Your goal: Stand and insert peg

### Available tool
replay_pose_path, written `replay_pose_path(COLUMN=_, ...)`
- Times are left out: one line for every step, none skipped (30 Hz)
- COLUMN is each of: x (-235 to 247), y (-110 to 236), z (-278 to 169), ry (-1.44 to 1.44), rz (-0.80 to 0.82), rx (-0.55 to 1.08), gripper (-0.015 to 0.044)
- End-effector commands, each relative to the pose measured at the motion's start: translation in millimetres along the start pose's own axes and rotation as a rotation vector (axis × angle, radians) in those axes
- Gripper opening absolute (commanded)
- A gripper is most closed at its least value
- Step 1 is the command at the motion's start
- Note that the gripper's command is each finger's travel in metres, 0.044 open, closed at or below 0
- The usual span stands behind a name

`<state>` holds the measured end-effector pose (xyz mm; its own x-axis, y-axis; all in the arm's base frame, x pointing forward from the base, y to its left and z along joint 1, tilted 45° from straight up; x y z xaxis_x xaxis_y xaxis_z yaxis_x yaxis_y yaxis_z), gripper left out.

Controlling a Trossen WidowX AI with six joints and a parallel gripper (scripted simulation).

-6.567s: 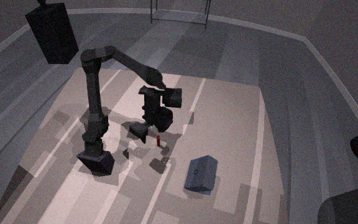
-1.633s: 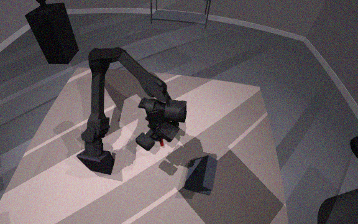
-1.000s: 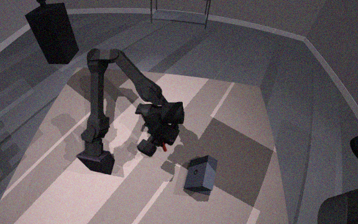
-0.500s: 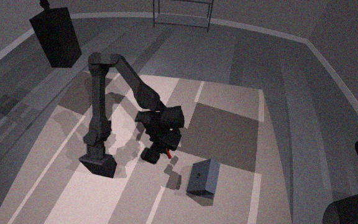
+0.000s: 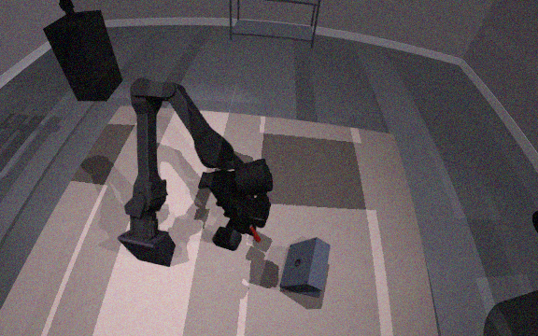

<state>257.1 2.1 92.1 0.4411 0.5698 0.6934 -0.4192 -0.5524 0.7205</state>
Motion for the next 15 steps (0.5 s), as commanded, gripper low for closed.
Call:
replay_pose_path(x=-3.4, y=-0.4, z=1.3, ry=0.026, rz=0.003, rx=-0.03, gripper=0.0)
replay_pose_path(x=-4.0, y=-0.6, z=1.6, ry=0.03, rz=0.005, rx=-0.036, gripper=0.0)
replay_pose_path(x=-4.6, y=-0.8, z=1.9, ry=0.035, rz=0.006, rx=-0.042, gripper=0.0)
replay_pose_path(x=-5.2, y=-1.0, z=2.2, ry=0.039, rz=0.007, rx=-0.047, gripper=0.0)
replay_pose_path(x=-5.8, y=-1.2, z=2.5, ry=0.044, rz=0.008, rx=-0.053, gripper=0.0)
replay_pose_path(x=-6.3, y=-1.3, z=2.8, ry=0.048, rz=0.01, rx=-0.059, gripper=0.0)
replay_pose_path(x=-6.9, y=-1.5, z=3.1, ry=0.053, rz=0.011, rx=-0.065, gripper=0.0)
replay_pose_path(x=-7.5, y=-1.6, z=3.4, ry=0.057, rz=0.012, rx=-0.07, gripper=0.0)
replay_pose_path(x=-8.0, y=-1.8, z=3.7, ry=0.062, rz=0.013, rx=-0.076, gripper=0.0)
replay_pose_path(x=-8.6, y=-1.9, z=3.9, ry=0.066, rz=0.015, rx=-0.082, gripper=0.0)
replay_pose_path(x=-9.1, y=-2.0, z=4.2, ry=0.07, rz=0.016, rx=-0.088, gripper=0.0)
replay_pose_path(x=-9.7, y=-2.2, z=4.5, ry=0.075, rz=0.017, rx=-0.093, gripper=0.0)
replay_pose_path(x=-10.2, y=-2.3, z=4.7, ry=0.079, rz=0.018, rx=-0.099, gripper=0.0)
replay_pose_path(x=-10.8, y=-2.4, z=5.0, ry=0.084, rz=0.019, rx=-0.105, gripper=0.0)
replay_pose_path(x=-11.3, y=-2.5, z=5.3, ry=0.088, rz=0.02, rx=-0.111, gripper=0.0)
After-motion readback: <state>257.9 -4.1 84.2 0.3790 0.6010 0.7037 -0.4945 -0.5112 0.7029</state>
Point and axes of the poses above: the point midway between the two fingers, 35 mm back from their tips, its own y axis back along the fingers, its own x axis across the jaws, z = x × y, the point moved 4 cm from there along y, back along the fingers, and after that the axes turned 8 degrees about -y, right-handed, at the moved point
